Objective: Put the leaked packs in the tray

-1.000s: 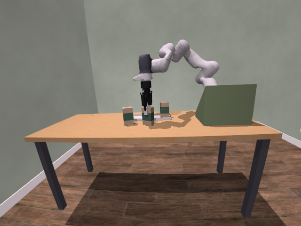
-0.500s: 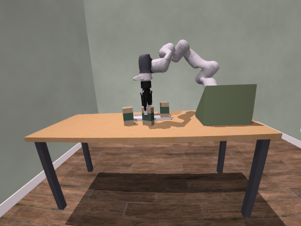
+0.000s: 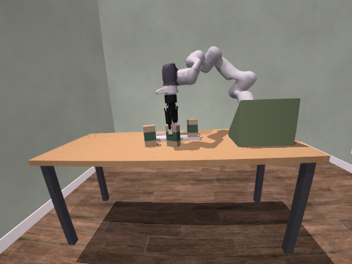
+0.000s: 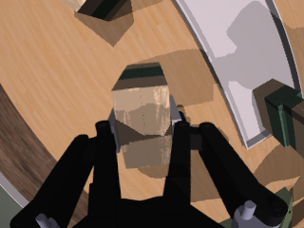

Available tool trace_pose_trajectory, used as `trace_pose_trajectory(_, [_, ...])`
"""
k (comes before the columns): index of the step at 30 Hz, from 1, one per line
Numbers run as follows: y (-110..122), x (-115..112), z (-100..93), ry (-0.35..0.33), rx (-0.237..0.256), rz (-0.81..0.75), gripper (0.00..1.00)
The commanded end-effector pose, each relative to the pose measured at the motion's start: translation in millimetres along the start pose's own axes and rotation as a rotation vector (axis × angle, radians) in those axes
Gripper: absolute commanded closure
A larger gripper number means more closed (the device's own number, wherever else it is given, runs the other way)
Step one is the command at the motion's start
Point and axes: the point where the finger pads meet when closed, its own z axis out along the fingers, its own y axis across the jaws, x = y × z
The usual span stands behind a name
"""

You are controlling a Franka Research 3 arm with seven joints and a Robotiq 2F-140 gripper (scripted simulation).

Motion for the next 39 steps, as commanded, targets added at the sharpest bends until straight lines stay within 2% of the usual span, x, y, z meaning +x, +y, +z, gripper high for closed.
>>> trace_pose_trajectory(1, [0.0, -0.2, 1.3, 0.001, 0.000, 0.003, 0.77])
trace_pose_trajectory(4, [0.0, -0.2, 1.3, 0.001, 0.000, 0.003, 0.77])
trace_pose_trajectory(5, [0.0, -0.2, 1.3, 0.001, 0.000, 0.003, 0.47])
trace_pose_trajectory(39, [0.0, -0.2, 1.3, 0.001, 0.000, 0.003, 0.47])
